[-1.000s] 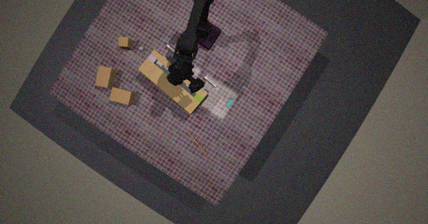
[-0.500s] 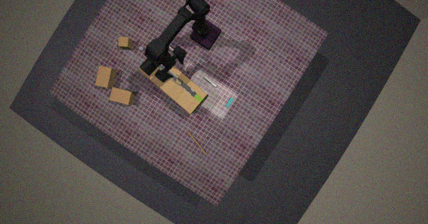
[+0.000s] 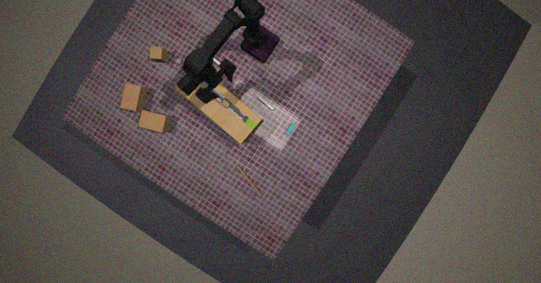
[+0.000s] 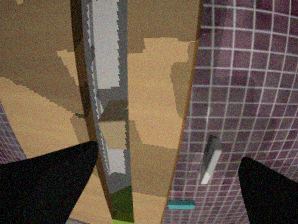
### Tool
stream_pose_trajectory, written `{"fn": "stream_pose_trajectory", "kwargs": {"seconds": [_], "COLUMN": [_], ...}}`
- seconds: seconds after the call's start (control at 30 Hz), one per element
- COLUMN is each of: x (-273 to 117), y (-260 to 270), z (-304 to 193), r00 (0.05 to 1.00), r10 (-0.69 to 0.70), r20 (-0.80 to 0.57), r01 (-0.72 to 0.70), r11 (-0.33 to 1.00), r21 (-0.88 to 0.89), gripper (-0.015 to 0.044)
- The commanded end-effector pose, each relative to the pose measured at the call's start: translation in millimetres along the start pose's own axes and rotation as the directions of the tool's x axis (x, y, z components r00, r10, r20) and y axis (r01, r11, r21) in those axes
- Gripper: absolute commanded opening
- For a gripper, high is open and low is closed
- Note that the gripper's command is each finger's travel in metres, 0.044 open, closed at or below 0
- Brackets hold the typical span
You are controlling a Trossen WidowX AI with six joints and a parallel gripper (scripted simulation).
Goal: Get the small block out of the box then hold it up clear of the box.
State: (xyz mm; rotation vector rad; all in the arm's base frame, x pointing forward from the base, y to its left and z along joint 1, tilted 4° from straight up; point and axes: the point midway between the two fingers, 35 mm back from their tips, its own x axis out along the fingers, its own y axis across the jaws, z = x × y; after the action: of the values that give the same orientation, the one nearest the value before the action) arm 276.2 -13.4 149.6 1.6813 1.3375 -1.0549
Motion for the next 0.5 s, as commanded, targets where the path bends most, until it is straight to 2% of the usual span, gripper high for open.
{"fn": "stream_pose_trajectory", "kwargs": {"seconds": [0.0,0.47], "x": [5.9,27.3], "y": [-0.4,-1.4], "z": [1.6,10.3], "r00": [1.0,1.0], "r10": [-0.002,-0.003], "r20": [-0.006,-0.006], "r01": [0.002,0.003], "r11": [1.0,1.0], "r21": [0.005,0.005], "gripper": [0.04,0.04]}}
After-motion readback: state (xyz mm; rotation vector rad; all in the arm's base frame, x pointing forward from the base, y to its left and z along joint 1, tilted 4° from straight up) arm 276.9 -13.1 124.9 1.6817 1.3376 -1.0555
